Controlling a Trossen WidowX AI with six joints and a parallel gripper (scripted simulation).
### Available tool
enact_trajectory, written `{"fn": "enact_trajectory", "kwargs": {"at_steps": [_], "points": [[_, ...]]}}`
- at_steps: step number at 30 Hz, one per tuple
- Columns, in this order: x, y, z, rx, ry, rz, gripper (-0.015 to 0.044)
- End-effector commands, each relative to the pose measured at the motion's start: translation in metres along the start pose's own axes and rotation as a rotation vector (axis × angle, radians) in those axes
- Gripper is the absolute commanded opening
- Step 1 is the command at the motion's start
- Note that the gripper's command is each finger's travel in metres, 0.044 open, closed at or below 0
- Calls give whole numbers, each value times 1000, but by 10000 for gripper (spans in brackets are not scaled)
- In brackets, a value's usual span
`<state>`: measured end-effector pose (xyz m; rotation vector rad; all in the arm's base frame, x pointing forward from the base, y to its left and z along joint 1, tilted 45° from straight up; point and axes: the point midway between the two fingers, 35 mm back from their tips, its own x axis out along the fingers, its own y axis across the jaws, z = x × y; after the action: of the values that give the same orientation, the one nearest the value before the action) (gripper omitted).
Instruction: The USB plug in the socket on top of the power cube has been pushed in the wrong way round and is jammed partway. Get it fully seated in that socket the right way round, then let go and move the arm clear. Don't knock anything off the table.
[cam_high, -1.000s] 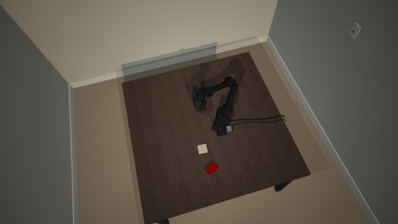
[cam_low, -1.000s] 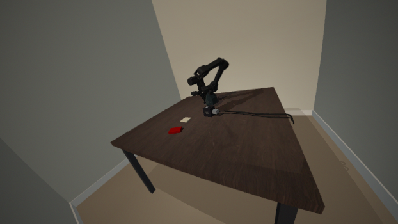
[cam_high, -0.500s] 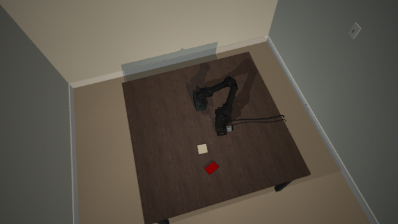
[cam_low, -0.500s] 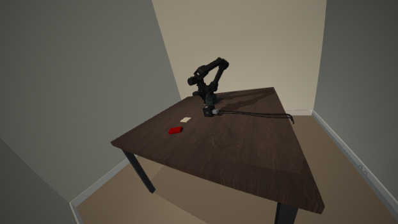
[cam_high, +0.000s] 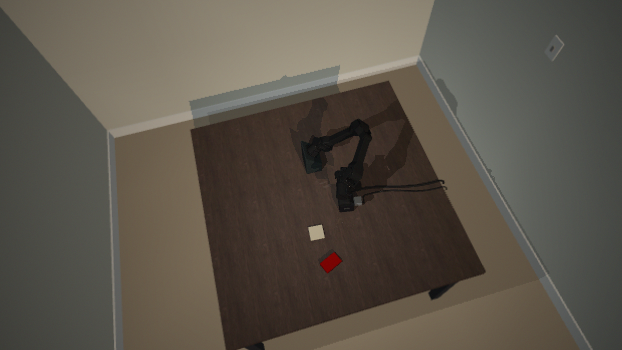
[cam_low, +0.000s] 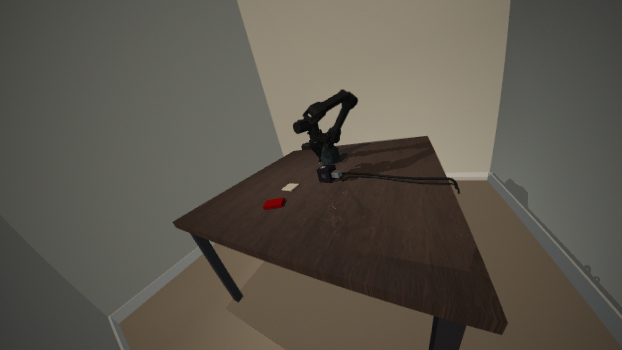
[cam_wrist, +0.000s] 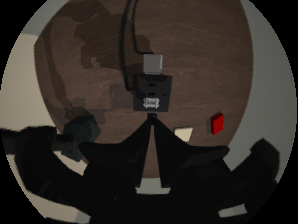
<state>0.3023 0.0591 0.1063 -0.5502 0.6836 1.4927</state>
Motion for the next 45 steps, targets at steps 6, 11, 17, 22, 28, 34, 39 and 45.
{"fn": "enact_trajectory", "kwargs": {"at_steps": [6,11,17,22,28,34,39,45], "points": [[1,0,0,-1,-5,0,0],[1,0,1,-2,-9,0,0],[2,0,1,-3,-14,0,0],[3,0,1,-4,-18,0,0],[3,0,2,-5,-23,0,0],[4,1,2,-6,-27,0,0],[5,1,2,-7,-31,0,0],[5,1,3,-8,-36,1,0]]}}
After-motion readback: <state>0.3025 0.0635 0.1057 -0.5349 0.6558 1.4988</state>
